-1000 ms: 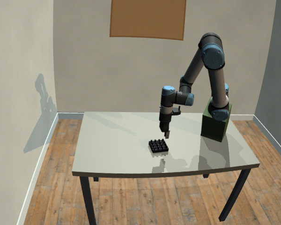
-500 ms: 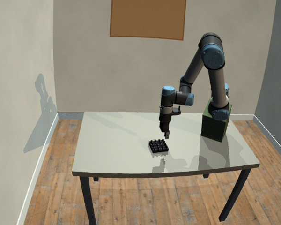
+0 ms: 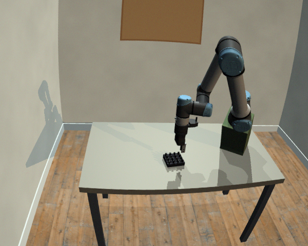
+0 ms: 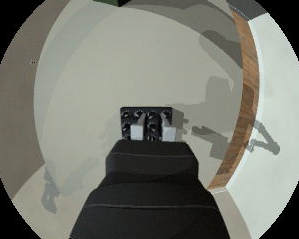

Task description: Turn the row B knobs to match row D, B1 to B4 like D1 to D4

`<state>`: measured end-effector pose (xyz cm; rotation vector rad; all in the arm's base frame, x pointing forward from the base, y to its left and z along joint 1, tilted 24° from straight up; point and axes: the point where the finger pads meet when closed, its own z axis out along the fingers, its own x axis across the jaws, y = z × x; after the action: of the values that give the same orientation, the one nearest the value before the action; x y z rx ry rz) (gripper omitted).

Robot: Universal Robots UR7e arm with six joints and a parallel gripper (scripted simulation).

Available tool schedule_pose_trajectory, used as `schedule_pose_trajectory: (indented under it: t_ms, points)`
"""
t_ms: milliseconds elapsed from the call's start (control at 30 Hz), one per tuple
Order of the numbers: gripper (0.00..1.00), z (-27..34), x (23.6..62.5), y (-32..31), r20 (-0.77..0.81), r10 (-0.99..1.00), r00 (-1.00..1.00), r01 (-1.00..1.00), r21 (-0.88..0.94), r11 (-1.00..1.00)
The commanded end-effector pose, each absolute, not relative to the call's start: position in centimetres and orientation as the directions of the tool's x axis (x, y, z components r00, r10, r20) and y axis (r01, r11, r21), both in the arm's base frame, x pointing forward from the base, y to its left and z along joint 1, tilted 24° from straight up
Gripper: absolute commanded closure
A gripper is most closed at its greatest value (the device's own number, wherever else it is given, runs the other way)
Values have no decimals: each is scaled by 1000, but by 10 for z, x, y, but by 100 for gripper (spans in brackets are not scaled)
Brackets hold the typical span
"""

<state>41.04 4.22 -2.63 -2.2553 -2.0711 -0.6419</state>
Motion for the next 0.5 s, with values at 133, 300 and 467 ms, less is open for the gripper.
schedule_pose_trajectory:
  t_ms: [133, 300, 467]
  points:
    - [54, -35, 416, 44, 301, 953, 38, 956, 267, -123]
    - [54, -41, 418, 46, 301, 953, 38, 956, 267, -123]
    - [54, -45, 420, 47, 301, 953, 38, 956, 268, -123]
